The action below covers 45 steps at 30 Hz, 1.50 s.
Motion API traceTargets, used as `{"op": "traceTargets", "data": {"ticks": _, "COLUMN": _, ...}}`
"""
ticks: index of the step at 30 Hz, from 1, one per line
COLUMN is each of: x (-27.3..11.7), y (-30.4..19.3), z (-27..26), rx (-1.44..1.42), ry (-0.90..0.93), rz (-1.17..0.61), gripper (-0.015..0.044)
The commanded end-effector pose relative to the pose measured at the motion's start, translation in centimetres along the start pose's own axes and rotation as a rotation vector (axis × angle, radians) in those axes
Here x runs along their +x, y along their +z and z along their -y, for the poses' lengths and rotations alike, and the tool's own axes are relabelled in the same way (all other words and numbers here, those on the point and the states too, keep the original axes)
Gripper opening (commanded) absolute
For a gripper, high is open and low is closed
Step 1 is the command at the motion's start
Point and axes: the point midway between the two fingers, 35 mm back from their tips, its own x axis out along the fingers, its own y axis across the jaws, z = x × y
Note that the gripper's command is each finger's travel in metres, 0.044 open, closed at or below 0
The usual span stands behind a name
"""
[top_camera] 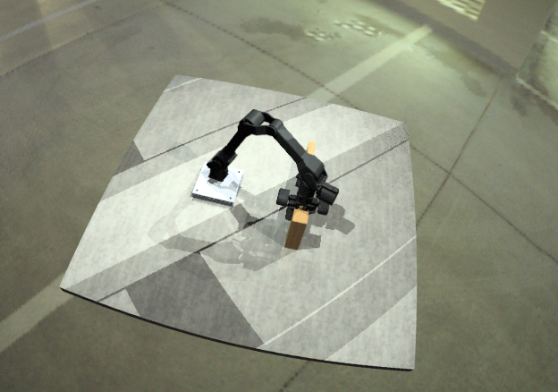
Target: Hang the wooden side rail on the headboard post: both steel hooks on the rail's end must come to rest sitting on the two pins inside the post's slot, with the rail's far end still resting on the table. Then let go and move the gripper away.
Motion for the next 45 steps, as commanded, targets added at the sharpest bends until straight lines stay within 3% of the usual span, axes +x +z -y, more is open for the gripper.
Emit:
{"op": "traceTargets", "data": {"ticks": 1, "x": 0.05, "y": -0.12, "z": 0.06, "rx": 0.004, "ry": -0.003, "rz": -0.007, "gripper": 0.0000}}
{"op": "traceTargets", "data": {"ticks": 45, "x": 0.77, "y": -0.12, "z": 0.06, "rx": 0.004, "ry": -0.003, "rz": -0.007, "gripper": 0.0000}}
